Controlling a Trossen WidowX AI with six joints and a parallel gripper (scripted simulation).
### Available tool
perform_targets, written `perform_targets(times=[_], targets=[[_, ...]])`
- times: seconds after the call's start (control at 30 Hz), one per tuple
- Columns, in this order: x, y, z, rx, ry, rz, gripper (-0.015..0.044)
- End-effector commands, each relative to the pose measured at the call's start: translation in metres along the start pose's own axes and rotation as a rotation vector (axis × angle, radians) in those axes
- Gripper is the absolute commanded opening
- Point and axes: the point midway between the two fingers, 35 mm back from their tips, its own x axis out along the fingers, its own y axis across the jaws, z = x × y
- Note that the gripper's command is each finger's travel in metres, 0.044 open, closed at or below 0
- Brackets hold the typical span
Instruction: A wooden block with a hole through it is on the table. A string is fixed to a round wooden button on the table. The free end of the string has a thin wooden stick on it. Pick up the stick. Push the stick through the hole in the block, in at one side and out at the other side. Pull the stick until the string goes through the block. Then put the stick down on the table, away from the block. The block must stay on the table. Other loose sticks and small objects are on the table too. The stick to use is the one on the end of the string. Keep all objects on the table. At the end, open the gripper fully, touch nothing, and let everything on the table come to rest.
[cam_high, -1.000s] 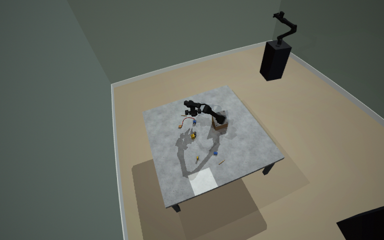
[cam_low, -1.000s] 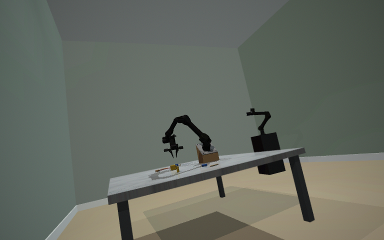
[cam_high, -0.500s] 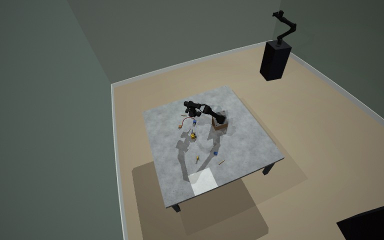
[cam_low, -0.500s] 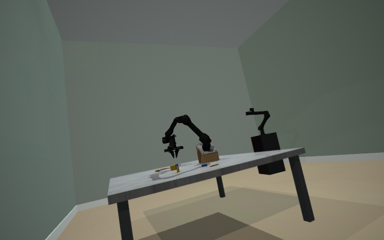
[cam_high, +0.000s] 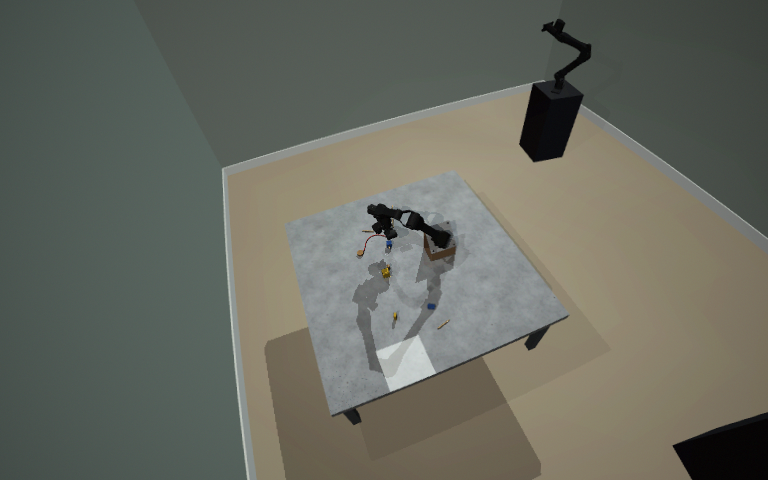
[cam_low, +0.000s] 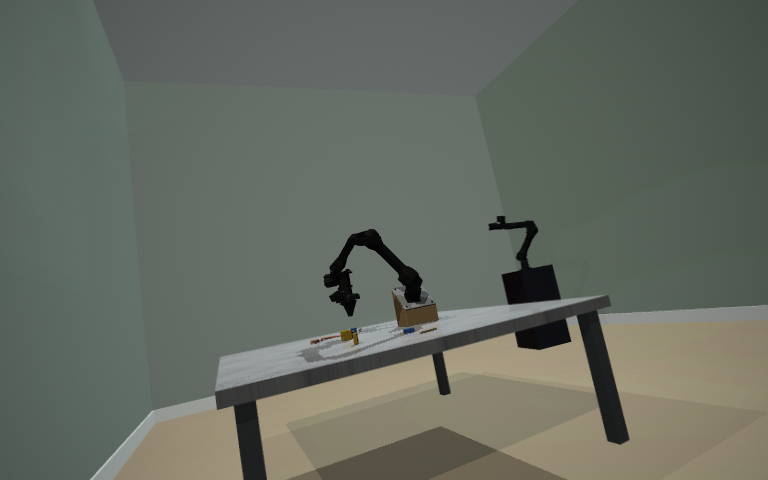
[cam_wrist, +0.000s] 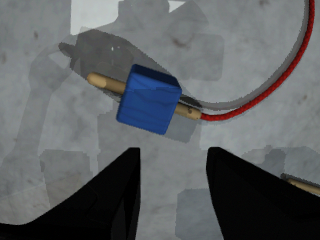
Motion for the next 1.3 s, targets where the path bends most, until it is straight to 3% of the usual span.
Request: perform_targets(times=[0.0, 0.77, 1.27], targets=[[-0.002, 0.017, 0.006, 0.81, -0.012, 0.008, 0.0124], [0.0, 0.035, 0.011, 1.916, 0.0, 0.016, 0.0124], [0.0, 0.035, 0.011, 1.926, 0.0, 0.016, 0.0124]])
